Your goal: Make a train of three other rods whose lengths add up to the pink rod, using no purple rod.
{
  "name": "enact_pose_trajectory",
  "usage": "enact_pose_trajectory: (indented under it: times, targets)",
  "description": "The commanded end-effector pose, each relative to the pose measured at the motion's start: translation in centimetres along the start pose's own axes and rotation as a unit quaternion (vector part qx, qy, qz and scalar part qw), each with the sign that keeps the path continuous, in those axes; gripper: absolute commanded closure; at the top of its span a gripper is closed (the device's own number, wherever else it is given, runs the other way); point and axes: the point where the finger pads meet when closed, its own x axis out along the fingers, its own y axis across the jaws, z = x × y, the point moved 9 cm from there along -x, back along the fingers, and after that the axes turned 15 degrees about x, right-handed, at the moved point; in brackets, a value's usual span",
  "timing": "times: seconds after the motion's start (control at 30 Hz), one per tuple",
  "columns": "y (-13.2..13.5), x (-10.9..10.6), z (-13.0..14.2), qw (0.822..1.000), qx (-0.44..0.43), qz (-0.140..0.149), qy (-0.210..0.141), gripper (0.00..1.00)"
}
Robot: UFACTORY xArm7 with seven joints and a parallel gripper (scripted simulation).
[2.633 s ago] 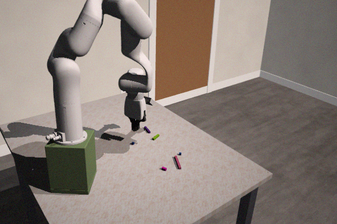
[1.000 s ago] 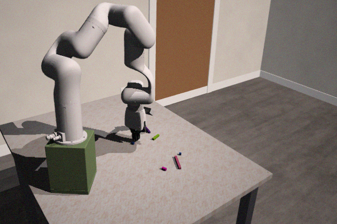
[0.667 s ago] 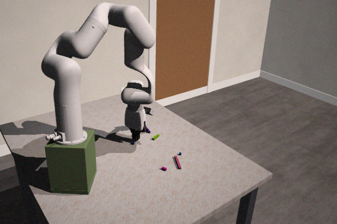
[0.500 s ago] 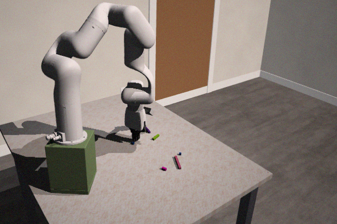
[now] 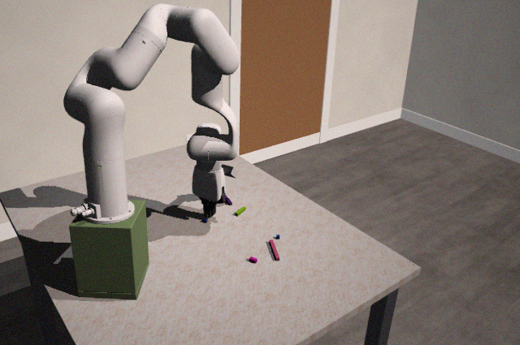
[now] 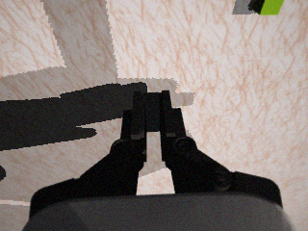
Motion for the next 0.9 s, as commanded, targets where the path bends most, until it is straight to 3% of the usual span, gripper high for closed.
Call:
enact_pose_trajectory:
  times: [0.0,0.87]
  targets:
    - [0.00,-0.07,-0.10,1.000,0.000,0.000,0.001,0.96]
    - [0.00,0.62,-0.11,1.000,0.000,0.000,0.001,0.96]
